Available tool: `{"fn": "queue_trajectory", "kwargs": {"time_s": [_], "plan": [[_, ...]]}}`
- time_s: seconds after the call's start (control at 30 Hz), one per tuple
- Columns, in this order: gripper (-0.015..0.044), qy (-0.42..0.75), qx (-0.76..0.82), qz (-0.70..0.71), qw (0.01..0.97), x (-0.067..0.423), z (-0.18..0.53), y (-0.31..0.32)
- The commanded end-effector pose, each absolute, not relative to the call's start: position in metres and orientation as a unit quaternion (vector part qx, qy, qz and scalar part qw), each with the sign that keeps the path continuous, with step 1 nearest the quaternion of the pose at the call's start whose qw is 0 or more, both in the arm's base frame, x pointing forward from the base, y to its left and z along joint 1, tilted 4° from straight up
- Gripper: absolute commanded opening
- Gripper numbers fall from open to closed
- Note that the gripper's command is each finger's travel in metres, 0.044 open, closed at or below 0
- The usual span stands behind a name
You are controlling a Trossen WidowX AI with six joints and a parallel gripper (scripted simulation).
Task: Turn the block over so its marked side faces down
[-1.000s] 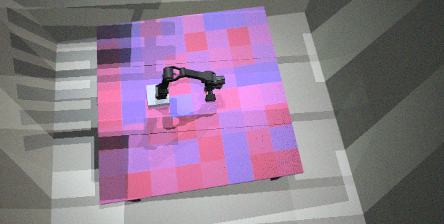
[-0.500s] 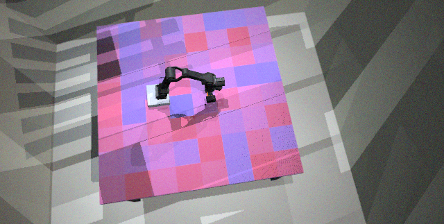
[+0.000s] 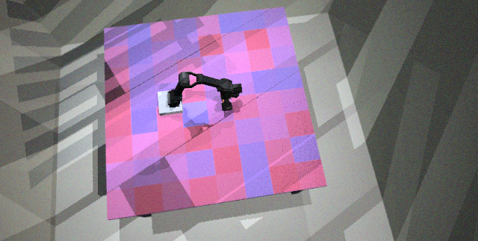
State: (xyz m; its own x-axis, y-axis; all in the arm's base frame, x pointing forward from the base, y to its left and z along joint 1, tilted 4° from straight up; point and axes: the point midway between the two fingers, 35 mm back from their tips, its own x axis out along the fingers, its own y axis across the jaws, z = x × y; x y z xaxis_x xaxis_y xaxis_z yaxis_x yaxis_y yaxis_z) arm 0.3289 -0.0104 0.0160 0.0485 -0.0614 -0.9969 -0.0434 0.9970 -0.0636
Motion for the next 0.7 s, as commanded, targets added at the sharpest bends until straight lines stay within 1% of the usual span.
{"fn": "queue_trajectory", "kwargs": {"time_s": [0.0, 0.43, 0.63, 0.67], "plan": [[0.0249, 0.69, -0.039, -0.004, 0.723, 0.329, 0.015, -0.01], [0.0162, 0.69, -0.039, -0.004, 0.723, 0.329, 0.015, -0.01], [0.0005, 0.69, -0.039, -0.004, 0.723, 0.328, 0.044, -0.008], [0.0, 0.69, -0.039, -0.004, 0.723, 0.328, 0.045, -0.008]]}}
